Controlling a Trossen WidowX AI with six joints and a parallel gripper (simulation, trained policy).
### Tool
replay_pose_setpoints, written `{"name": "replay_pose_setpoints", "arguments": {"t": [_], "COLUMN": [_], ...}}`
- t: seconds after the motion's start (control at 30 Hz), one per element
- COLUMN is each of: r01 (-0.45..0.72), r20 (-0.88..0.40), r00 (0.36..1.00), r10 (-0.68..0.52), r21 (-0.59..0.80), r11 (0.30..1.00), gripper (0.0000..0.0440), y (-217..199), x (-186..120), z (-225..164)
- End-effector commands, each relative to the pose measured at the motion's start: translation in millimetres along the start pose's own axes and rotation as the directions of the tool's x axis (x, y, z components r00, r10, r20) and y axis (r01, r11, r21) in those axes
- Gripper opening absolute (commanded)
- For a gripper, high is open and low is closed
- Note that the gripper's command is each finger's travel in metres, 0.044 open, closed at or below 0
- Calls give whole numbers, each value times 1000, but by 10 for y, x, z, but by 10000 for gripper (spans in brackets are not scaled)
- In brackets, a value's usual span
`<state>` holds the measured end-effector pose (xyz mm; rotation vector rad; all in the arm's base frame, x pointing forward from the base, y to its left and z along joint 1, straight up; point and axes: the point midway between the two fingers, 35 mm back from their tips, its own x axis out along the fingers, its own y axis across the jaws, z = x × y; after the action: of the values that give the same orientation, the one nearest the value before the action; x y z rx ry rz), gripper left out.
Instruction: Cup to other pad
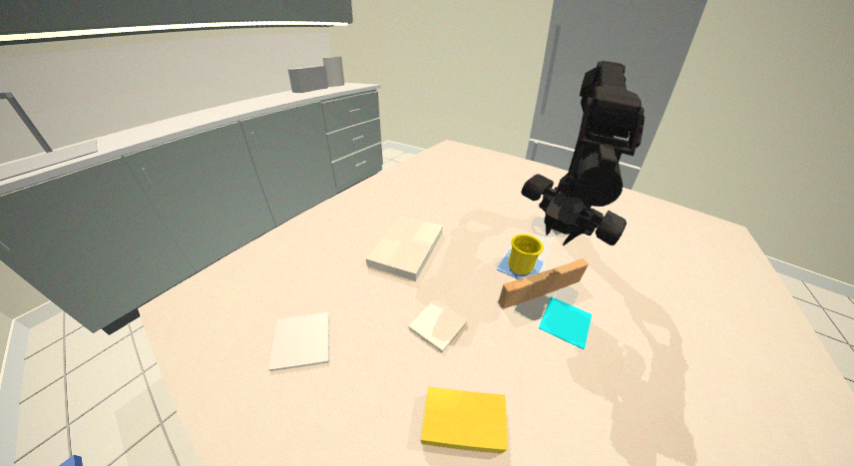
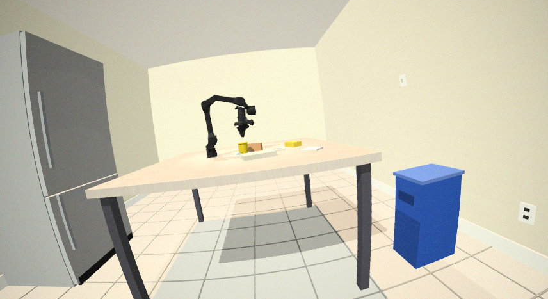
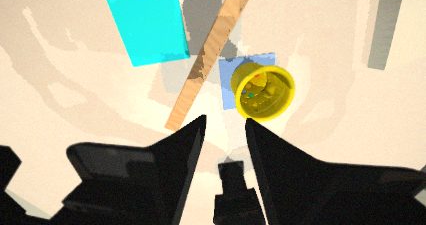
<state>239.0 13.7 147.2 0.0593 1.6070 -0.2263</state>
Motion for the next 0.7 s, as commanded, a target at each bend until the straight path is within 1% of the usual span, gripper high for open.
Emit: {"name": "replay_pose_setpoints", "arguments": {"t": [0.0,0.37,0.67], "r01": [10,17,14], "r20": [-16,-50,-73], "r00": [1000,999,997], "r10": [-10,-20,-23], "r21": [-11,-56,-125], "r11": [1000,998,992], "gripper": [172,176,178], "y": [-42,-134,-177], "x": [88,349,619], "z": [-1,0,-3]}}
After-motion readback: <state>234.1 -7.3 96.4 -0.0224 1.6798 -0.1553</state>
